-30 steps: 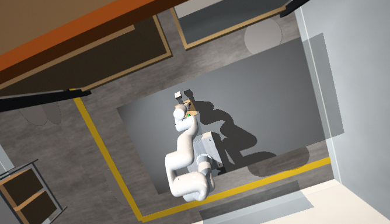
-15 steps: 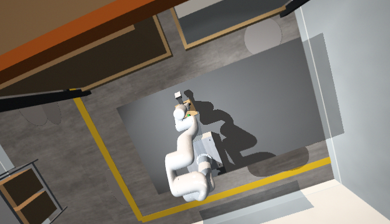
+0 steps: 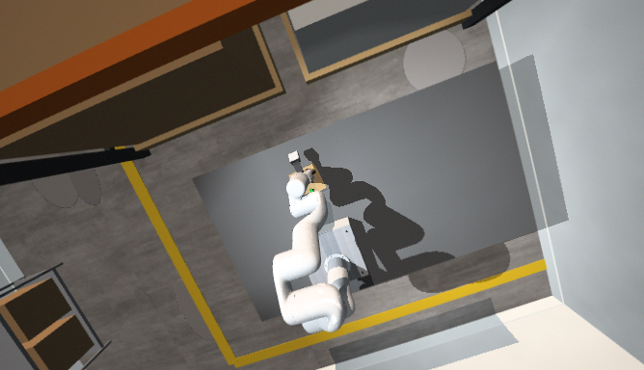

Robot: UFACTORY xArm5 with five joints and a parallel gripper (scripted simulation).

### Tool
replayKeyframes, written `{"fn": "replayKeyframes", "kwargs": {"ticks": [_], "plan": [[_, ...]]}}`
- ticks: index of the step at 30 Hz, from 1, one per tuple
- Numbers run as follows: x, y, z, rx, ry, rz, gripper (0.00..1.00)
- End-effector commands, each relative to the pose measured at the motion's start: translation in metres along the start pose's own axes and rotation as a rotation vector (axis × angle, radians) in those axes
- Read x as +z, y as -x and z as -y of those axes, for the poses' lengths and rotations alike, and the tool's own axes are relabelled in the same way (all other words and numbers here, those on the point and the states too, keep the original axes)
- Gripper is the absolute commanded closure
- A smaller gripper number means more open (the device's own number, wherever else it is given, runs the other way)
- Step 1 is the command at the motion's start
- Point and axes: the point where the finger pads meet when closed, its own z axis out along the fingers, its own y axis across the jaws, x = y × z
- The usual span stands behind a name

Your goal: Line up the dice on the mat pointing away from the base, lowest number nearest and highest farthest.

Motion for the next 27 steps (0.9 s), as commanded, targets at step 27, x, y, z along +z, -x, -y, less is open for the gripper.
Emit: {"fn": "replayKeyframes", "kwargs": {"ticks": [27], "plan": [[-0.044, -0.001, -0.001, 0.000, 0.000, -0.004, 0.69]]}}
